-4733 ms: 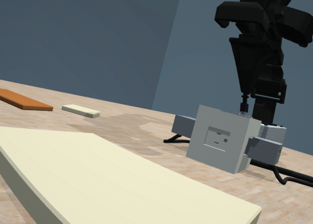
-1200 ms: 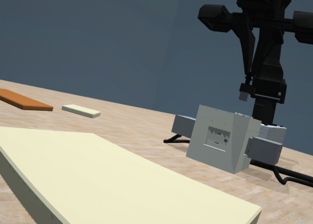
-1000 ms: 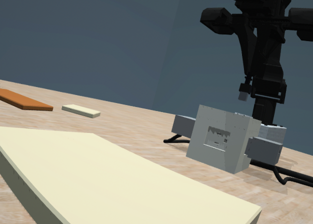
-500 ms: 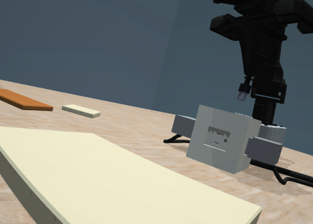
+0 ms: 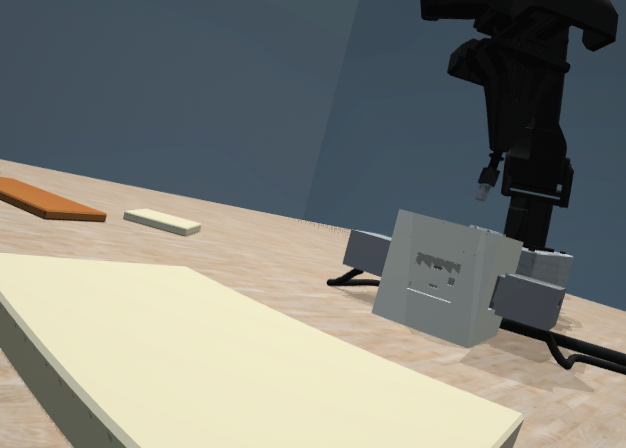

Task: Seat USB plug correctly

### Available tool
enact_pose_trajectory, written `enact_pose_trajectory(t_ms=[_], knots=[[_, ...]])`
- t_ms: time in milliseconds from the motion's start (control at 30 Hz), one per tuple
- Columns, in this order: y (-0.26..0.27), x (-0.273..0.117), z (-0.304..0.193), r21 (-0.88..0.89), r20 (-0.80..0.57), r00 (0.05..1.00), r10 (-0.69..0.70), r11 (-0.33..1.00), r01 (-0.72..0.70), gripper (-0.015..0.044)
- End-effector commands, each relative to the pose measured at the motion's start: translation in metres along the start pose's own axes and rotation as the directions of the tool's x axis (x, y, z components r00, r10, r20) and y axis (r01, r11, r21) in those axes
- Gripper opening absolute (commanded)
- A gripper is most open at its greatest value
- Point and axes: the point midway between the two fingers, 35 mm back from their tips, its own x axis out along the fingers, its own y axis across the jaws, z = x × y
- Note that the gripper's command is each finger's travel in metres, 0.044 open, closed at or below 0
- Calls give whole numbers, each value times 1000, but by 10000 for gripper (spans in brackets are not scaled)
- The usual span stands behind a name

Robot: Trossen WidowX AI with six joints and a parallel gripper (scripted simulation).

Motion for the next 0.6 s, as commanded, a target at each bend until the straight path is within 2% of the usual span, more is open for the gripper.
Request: enact_pose_trajectory(t_ms=[0, 567], knots=[[0, 0, 0, 101, 0, 1000, 0, 995, 0, 0], [0, 0, 0, 520, 0, 1000, 0, 854, 0, 0]])
